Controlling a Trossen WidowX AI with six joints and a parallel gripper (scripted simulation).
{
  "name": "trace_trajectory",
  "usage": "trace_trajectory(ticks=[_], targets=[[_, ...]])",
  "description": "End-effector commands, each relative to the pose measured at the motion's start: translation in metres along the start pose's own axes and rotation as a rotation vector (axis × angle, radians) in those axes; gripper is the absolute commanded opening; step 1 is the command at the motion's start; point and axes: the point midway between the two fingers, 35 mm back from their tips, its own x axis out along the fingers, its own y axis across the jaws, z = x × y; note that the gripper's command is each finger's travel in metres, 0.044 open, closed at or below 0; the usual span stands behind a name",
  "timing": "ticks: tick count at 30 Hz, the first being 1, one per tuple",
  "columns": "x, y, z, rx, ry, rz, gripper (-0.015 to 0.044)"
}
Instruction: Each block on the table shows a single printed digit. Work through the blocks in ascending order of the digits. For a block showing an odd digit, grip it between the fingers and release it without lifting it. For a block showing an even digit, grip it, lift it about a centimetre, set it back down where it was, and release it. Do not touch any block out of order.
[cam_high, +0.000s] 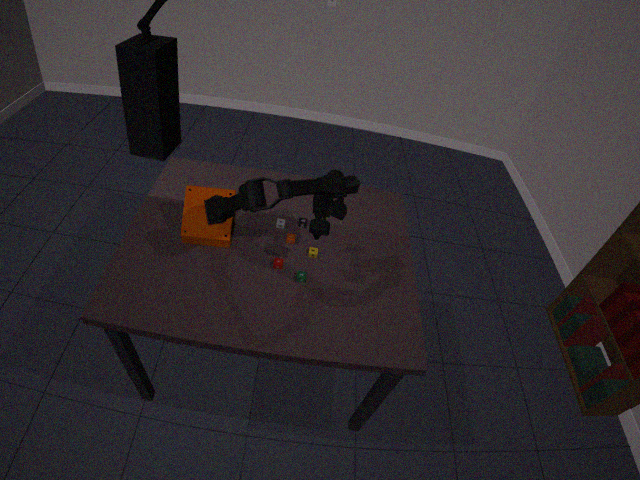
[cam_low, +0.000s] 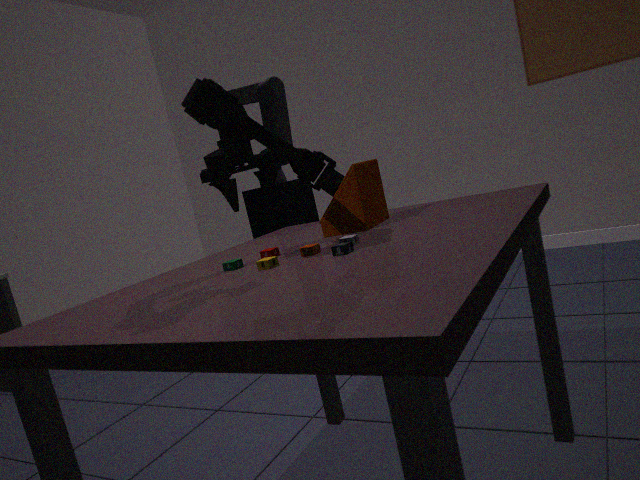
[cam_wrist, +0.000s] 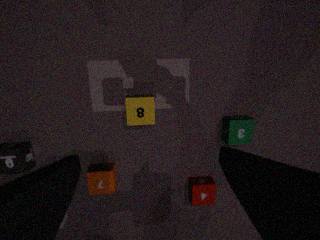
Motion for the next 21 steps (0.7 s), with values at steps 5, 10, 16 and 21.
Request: trace_trajectory(ticks=[5, 10, 16, 21], targets=[[0.001, -0.001, -0.001, -0.009, 0.003, -0.006, 0.0400], [0.001, -0.024, -0.003, -0.010, 0.003, -0.003, 0.0400], [0.000, -0.110, -0.026, -0.010, 0.003, -0.009, 0.0400], [0.000, -0.112, -0.027, -0.010, 0.003, -0.010, 0.0400]])
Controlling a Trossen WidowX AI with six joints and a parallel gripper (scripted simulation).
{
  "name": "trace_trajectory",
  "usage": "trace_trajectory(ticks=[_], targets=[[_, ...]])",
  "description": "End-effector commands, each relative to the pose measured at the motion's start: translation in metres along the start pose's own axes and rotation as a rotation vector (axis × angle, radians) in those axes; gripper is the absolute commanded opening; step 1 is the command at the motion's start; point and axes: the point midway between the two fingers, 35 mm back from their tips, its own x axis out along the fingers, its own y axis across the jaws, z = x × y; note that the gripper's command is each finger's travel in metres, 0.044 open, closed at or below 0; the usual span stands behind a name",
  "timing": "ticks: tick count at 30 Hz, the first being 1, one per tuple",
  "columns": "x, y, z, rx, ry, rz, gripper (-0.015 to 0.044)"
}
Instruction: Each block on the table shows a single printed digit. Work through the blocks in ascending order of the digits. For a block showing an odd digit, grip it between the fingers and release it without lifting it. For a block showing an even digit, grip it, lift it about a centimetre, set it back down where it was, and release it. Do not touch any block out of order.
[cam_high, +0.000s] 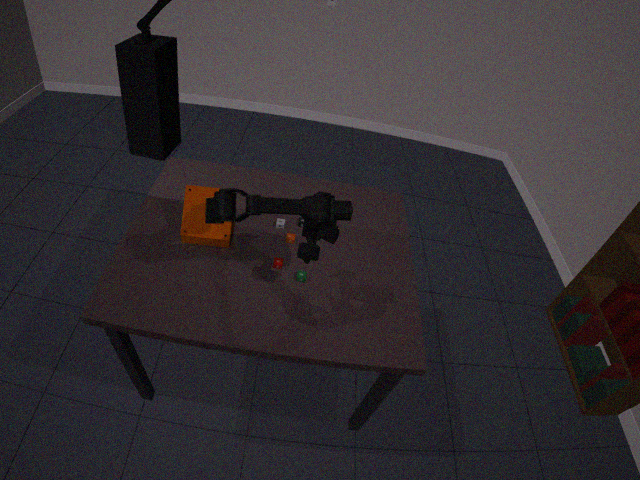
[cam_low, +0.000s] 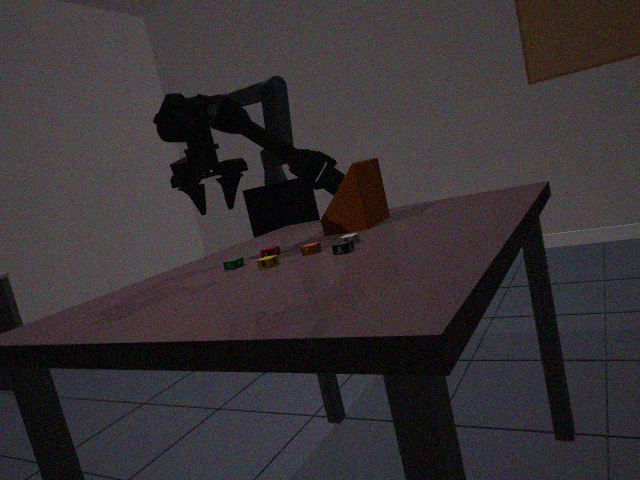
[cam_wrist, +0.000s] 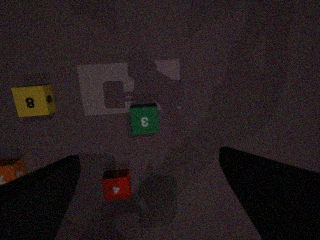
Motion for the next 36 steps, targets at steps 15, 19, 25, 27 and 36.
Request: trace_trajectory(ticks=[15, 19, 25, 27, 36], targets=[[0.004, 0.003, -0.006, -0.040, 0.017, -0.004, 0.0400], [0.004, 0.003, -0.006, -0.040, 0.017, -0.004, 0.0400], [0.000, 0.085, -0.016, -0.053, 0.011, 0.036, 0.0400], [-0.002, 0.111, -0.024, -0.057, 0.012, 0.044, 0.0400], [0.001, 0.236, -0.117, -0.048, 0.021, 0.012, 0.0400]])
